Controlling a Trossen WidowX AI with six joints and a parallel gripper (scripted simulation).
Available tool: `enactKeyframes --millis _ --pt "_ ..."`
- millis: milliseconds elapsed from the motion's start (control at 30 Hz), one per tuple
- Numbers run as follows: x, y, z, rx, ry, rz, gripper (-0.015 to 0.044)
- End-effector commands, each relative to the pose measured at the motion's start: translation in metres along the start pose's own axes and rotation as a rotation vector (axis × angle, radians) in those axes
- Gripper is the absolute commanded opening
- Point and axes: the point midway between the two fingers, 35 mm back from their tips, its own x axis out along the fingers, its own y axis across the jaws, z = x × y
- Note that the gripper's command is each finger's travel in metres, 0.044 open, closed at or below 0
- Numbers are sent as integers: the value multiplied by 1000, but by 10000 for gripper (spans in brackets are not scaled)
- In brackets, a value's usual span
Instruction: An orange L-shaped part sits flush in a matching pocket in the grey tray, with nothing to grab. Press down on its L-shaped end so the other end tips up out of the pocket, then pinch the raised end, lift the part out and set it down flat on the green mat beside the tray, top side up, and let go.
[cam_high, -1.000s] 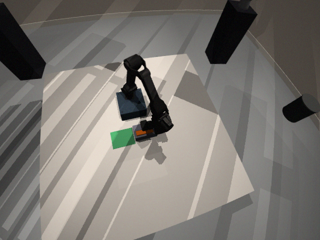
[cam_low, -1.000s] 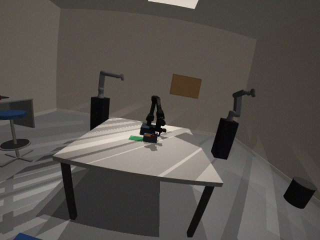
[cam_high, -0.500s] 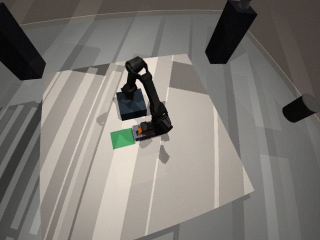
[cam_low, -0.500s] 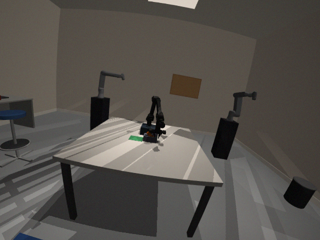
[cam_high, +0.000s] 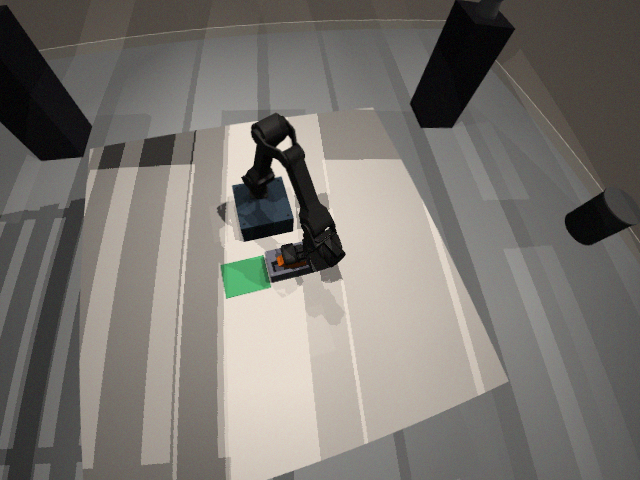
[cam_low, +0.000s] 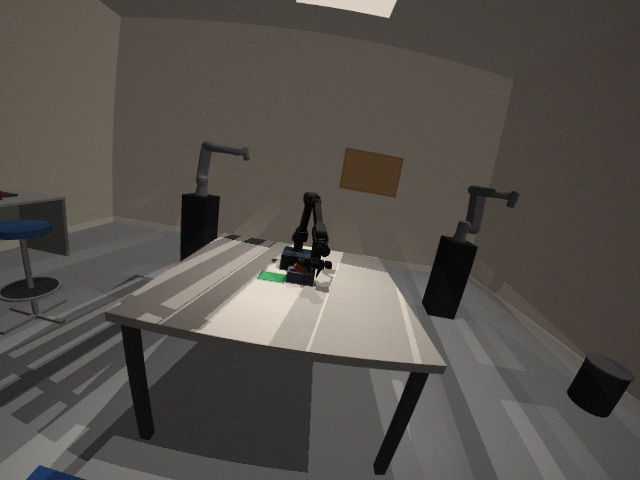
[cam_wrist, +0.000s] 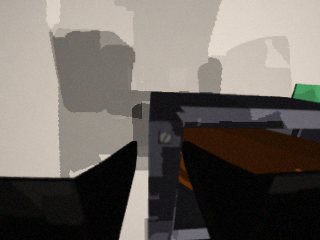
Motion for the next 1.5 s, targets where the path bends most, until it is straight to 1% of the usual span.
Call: enactKeyframes --millis 0,233,400,633,733,833,867,900,1467 --pt "2 -1 -2 4 4 -4 180" --pt "-1 1 0 0 0 0 180" --pt "-11 10 -1 4 4 -3 180" --pt "-15 11 -1 4 4 -3 180" --pt "-43 9 3 4 4 -3 180" --pt "-93 2 2 4 4 -3 180" --pt "-105 0 0 4 4 -3 180" --pt "-109 -1 -1 4 4 -4 180" --pt "-105 0 -1 8 8 -3 180"
